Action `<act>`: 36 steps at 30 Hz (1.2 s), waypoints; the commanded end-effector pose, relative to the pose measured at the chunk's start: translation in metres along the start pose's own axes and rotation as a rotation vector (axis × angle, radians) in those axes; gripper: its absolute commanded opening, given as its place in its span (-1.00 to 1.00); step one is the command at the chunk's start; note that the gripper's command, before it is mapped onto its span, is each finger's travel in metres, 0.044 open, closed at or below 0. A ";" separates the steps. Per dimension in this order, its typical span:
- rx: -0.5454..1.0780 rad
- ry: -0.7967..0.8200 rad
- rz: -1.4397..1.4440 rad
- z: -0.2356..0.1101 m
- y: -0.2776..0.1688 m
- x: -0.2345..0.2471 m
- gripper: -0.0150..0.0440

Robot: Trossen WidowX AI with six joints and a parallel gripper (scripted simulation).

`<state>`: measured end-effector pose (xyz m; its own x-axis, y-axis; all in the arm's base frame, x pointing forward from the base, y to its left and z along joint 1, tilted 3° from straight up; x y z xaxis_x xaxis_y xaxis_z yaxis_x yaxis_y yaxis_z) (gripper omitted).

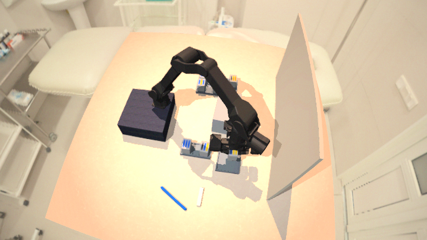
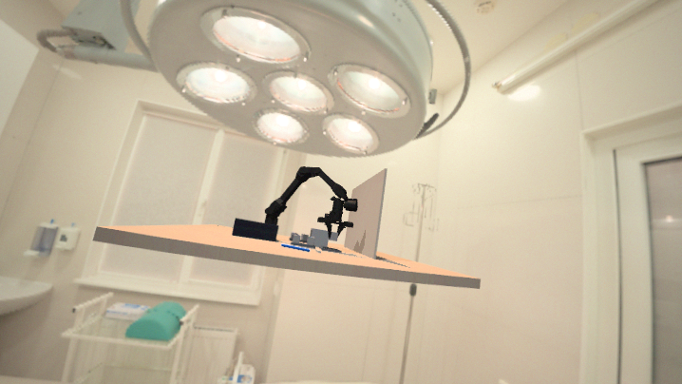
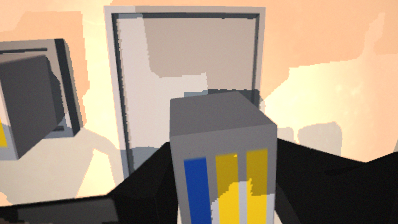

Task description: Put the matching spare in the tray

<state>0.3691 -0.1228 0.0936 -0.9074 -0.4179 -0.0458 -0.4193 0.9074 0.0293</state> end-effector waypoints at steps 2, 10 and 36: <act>0.000 0.003 0.005 0.005 0.000 0.000 -0.49; 0.000 0.003 0.005 0.012 0.001 0.001 -0.49; 0.000 0.003 0.005 0.036 0.004 0.005 -0.49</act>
<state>0.3646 -0.1193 0.0604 -0.9074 -0.4179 -0.0454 -0.4193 0.9073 0.0297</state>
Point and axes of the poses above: the point midway between the two fingers, 35 mm back from their tips, its own z axis out along the fingers, its own x axis across the jaws, y = z × x, the point moved 7 cm from there along -z, back along the fingers, and after that the axes turned 10 degrees about -z, right-handed, at the moved point
